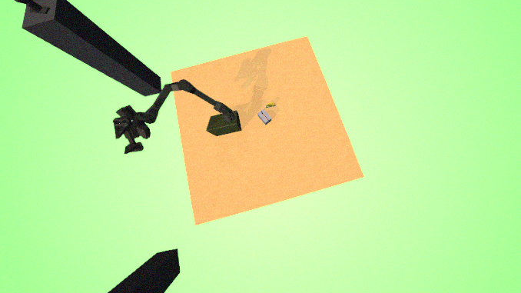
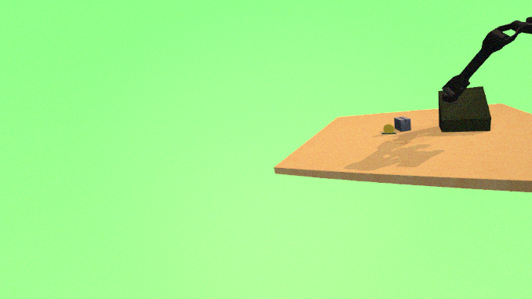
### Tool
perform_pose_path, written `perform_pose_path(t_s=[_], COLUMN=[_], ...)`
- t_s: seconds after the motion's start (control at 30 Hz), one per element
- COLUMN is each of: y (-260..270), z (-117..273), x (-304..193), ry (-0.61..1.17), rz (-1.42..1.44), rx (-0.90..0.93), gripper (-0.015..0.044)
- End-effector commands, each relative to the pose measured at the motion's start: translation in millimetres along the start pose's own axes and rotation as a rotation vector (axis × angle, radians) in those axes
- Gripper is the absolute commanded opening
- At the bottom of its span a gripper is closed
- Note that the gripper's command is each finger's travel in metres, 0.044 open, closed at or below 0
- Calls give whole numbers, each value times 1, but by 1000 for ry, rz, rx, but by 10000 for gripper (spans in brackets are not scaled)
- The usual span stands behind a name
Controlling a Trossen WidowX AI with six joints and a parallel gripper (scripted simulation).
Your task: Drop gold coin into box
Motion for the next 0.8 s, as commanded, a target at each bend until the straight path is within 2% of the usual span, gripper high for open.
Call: perform_pose_path(t_s=[0.0, 0.27, 0.53, 0.77], y=[0, -5, -7, -12], z=[-2, -92, -167, -200], x=[2, 81, 188, 272], ry=[-5, -206, -411, -528], rz=[-7, -280, -550, -701], rx=[1, 62, 205, 335], gripper=[374, 164, 161, 161])
Point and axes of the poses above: the point midway between the two fingers, 35 mm back from their tips, its own z axis back along the fingers, its own y axis across the jaws, x = y × z, the point moved 4 cm from there along z, back along the fingers, and after that the axes turned 8 degrees about -z, right-handed, at the moved point
